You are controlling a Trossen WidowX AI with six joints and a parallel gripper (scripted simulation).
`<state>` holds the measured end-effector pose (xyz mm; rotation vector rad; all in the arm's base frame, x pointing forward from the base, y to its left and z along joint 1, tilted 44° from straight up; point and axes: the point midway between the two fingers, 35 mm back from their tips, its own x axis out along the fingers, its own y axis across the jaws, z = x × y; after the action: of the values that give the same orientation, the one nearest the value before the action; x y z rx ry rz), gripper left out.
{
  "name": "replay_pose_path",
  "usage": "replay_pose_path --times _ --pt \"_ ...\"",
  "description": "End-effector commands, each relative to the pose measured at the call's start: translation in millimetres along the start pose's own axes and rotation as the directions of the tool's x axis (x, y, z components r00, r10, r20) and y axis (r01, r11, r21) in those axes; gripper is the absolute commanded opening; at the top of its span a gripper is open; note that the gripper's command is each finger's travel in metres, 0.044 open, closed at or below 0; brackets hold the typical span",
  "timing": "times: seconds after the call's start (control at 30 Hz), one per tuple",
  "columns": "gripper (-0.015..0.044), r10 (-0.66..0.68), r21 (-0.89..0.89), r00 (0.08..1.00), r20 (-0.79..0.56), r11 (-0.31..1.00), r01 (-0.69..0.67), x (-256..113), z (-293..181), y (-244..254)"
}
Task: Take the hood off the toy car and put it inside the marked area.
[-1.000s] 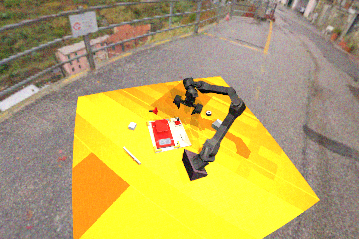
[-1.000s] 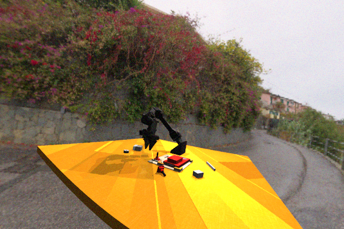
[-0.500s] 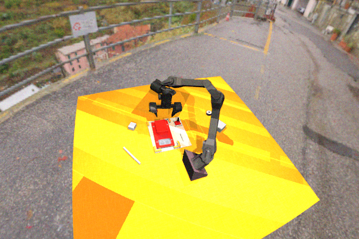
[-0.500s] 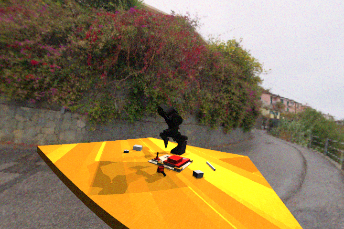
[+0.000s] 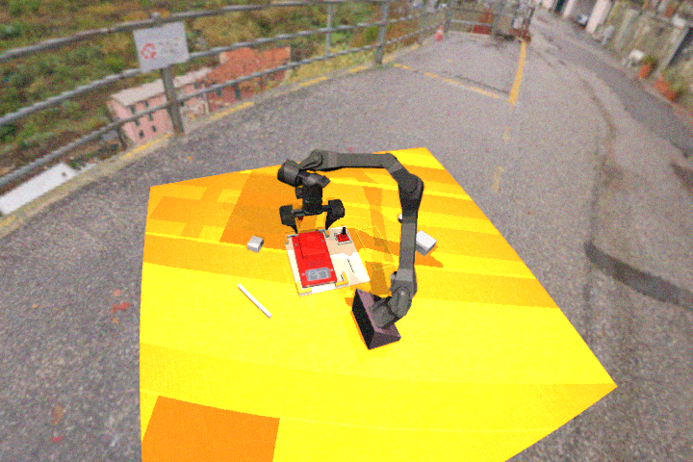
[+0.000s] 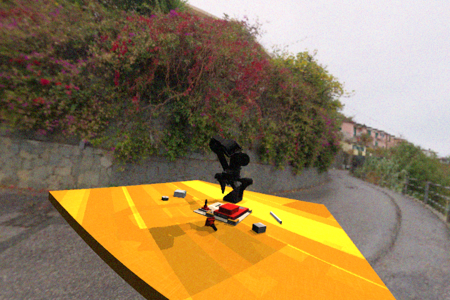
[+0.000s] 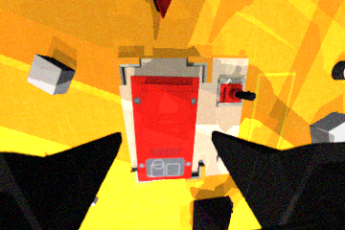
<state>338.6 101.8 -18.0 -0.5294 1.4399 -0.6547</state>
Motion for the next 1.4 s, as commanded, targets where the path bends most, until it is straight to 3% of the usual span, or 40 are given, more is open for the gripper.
replay_pose_path --times 0.0,1.37 --pt "0.044 0.0 0.002 1.0 -0.006 1.0 0.0 3.8 -0.9 0.6" --pt "0.044 0.0 0.002 1.0 -0.005 1.0 0.0 28.8 0.4 0.7"
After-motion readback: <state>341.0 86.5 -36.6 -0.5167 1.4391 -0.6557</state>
